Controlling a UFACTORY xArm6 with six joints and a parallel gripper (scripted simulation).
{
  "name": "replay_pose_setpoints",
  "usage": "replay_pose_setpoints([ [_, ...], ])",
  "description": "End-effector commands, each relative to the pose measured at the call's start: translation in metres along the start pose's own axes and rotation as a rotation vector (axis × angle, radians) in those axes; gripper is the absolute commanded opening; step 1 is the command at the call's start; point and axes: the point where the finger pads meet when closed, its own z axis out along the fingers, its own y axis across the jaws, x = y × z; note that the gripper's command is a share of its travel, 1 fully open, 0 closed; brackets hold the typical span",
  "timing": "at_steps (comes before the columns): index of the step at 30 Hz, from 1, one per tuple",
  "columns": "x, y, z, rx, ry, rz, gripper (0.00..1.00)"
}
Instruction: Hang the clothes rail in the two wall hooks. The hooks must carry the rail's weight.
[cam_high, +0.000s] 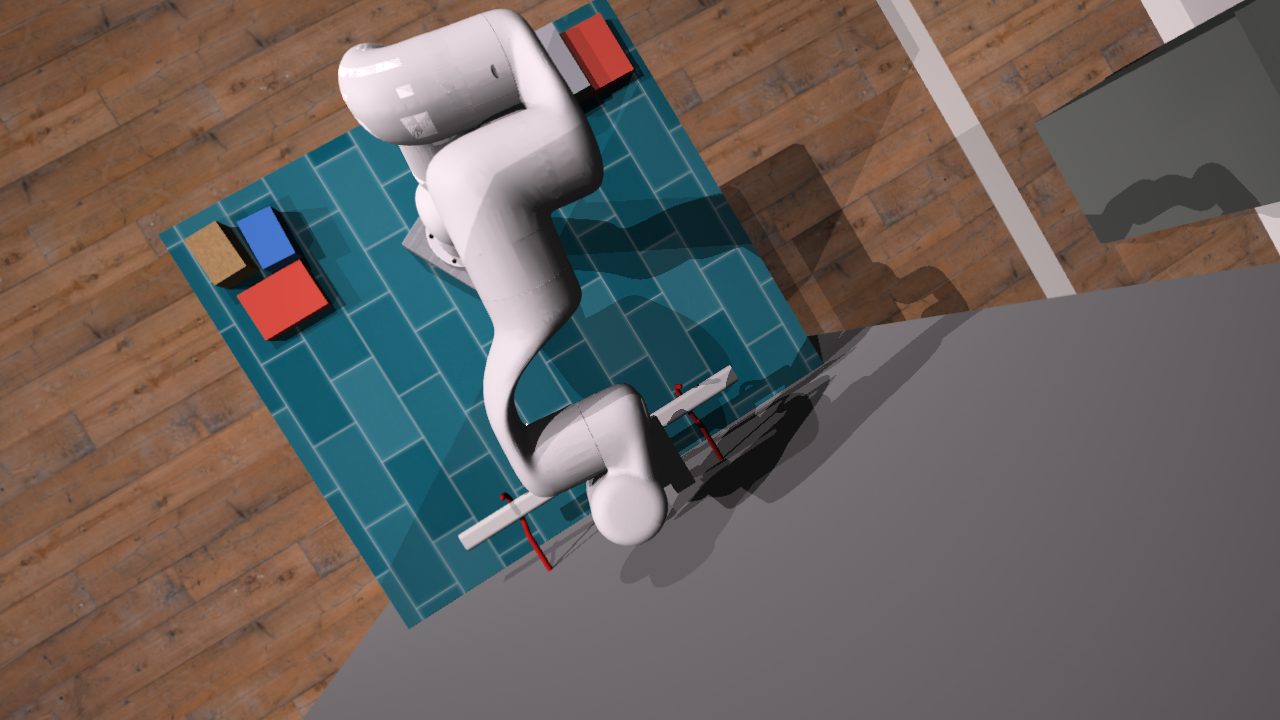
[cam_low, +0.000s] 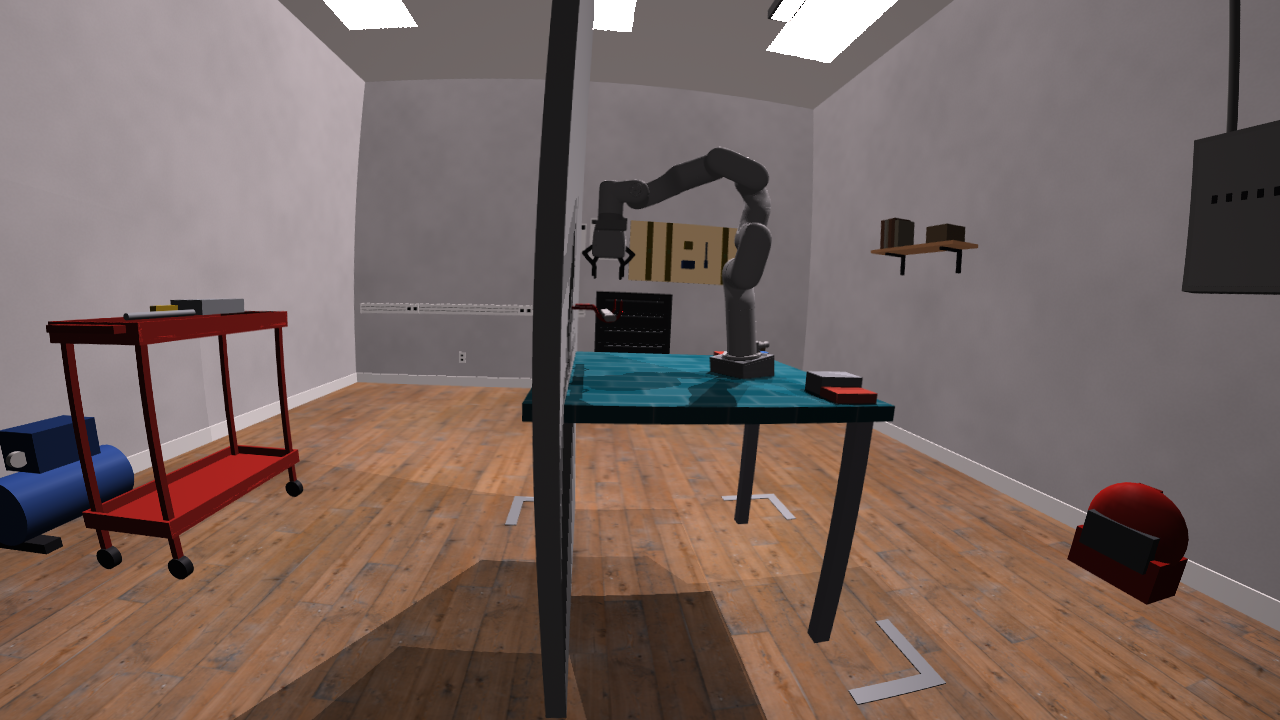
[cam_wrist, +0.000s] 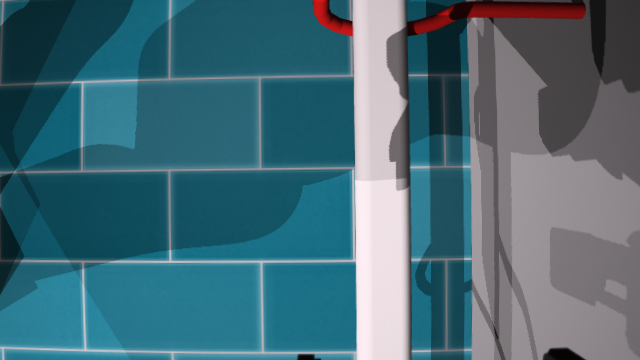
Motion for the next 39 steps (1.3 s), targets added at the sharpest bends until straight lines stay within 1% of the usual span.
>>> replay_pose_setpoints([
  [1, 0.0, 0.001, -0.0017, -0.004, 0.0, 0.0, 0.82],
  [39, 0.0, 0.001, -0.0017, -0.004, 0.0, 0.0, 0.82],
])
